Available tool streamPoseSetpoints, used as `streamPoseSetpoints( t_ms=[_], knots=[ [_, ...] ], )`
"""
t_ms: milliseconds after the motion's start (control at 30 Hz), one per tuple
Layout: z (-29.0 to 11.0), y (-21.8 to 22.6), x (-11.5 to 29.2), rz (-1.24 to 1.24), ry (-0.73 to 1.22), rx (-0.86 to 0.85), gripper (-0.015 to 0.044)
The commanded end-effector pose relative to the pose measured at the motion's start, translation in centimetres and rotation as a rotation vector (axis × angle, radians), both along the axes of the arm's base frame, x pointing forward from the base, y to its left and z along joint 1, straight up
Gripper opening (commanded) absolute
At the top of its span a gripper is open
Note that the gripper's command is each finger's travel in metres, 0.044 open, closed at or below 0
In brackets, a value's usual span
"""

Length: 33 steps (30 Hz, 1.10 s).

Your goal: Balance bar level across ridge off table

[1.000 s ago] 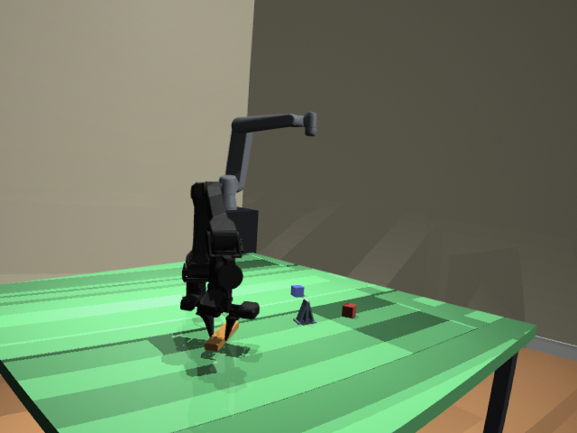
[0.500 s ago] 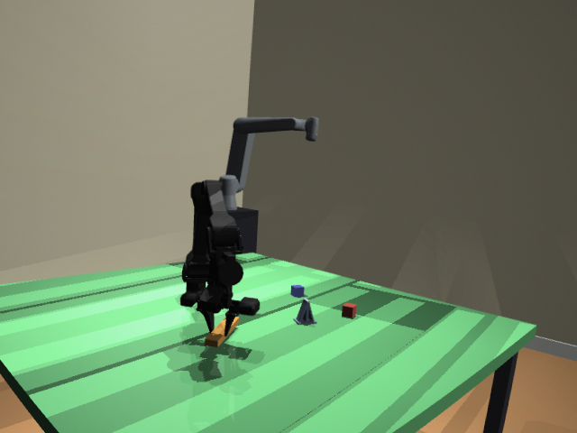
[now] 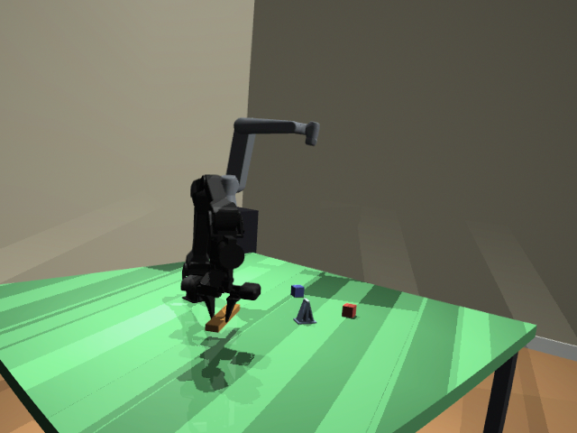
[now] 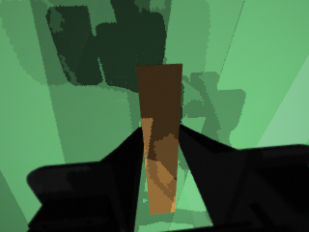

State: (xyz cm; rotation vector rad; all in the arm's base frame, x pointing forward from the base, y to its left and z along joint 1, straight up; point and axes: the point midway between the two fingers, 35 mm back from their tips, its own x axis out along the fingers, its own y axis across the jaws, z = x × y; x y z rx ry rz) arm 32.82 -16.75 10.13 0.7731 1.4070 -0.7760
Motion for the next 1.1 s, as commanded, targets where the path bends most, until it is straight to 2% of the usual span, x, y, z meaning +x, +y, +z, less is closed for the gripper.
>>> streamPoseSetpoints(
  t_ms=[0, 700, 1067],
  knots=[
    [1.3, -0.1, 0.2, 0.002, -0.013, -0.005, 0.0000],
    [6.4, 0.3, -0.4, 0.001, -0.012, -0.003, 0.0000],
    [6.4, 3.9, 1.3, -0.155, -0.015, 0.004, 0.0000]
  ],
)
